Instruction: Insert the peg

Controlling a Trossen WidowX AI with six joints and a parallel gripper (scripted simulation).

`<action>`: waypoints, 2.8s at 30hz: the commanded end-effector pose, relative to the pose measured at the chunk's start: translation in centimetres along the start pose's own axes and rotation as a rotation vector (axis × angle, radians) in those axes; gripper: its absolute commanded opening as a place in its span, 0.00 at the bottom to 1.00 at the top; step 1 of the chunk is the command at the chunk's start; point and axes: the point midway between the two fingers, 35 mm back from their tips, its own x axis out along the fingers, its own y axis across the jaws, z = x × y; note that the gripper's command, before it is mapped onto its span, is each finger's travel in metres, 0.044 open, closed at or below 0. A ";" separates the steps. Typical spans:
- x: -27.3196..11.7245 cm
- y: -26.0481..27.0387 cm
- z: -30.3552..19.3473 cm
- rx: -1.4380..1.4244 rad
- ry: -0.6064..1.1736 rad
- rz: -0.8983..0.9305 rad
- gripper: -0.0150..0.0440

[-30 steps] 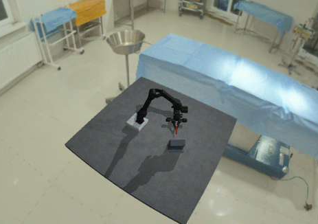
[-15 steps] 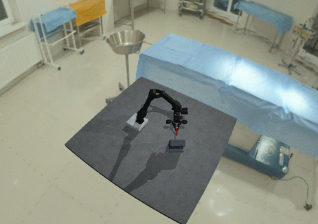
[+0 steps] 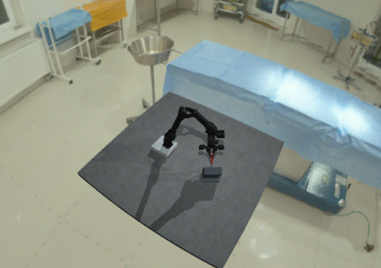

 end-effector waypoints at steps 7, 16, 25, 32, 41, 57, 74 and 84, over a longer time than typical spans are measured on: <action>1.0 0.0 0.0 0.000 -0.008 -0.001 0.25; 2.3 0.0 0.1 0.000 -0.010 -0.001 0.25; 2.0 0.0 0.1 0.004 -0.011 -0.001 0.25; 2.0 0.0 0.1 0.004 -0.011 -0.001 0.25; 2.6 0.0 0.1 0.004 -0.012 -0.001 0.25; 3.6 0.0 0.1 0.004 -0.013 -0.001 0.25; 4.8 -0.1 0.1 0.004 -0.014 -0.001 0.25; 5.4 -0.1 0.1 0.004 -0.014 -0.001 0.25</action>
